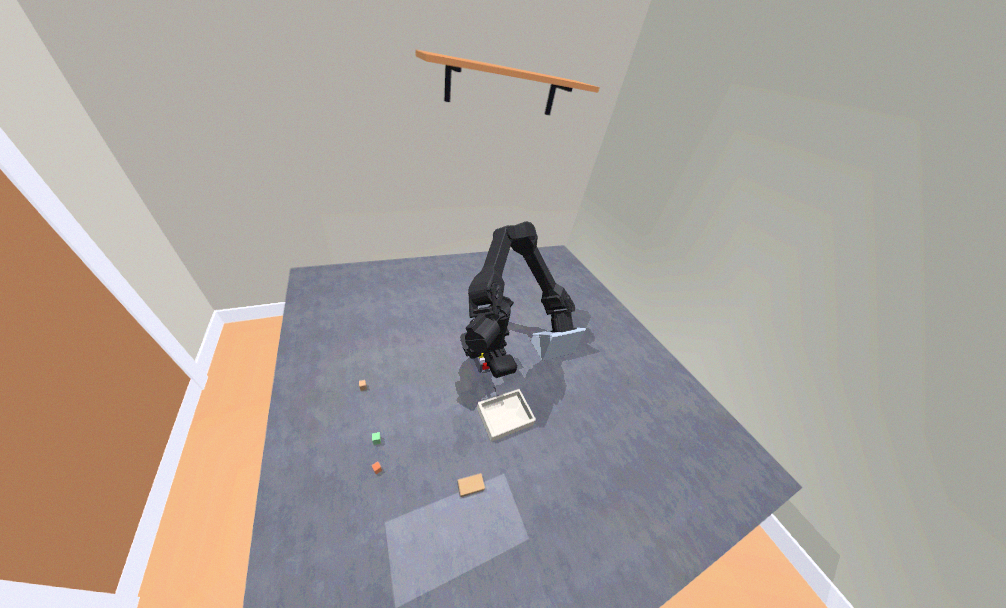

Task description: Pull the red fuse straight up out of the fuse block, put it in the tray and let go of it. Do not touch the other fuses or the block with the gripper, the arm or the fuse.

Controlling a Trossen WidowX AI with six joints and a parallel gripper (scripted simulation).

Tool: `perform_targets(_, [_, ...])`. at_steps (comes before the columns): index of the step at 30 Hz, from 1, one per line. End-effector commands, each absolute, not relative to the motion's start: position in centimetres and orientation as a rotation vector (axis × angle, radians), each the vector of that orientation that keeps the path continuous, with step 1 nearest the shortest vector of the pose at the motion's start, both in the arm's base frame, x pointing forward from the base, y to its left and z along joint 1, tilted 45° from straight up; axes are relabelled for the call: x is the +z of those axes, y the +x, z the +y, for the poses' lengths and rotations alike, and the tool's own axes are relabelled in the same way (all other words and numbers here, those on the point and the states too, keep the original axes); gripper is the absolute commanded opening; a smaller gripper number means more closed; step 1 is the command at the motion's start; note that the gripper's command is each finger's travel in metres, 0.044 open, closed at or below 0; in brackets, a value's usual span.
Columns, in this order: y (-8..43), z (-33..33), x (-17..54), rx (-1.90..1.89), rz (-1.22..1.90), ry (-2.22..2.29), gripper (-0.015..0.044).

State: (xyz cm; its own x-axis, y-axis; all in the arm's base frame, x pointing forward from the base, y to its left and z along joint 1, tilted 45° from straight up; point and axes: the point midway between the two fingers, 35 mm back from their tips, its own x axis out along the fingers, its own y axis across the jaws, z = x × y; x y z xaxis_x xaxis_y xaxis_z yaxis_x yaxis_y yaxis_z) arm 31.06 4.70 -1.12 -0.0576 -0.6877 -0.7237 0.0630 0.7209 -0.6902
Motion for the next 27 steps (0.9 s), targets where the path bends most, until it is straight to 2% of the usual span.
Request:
perform_targets(1, [31.2,6.5,-2.8,-0.662,1.514,-0.525,0.0])
perform_targets(16, [29.7,12.2,-9.4,-0.677,1.511,-0.531,0.0])
perform_targets(27, [29.6,12.0,-10.3,-0.679,1.511,-0.532,0.0])
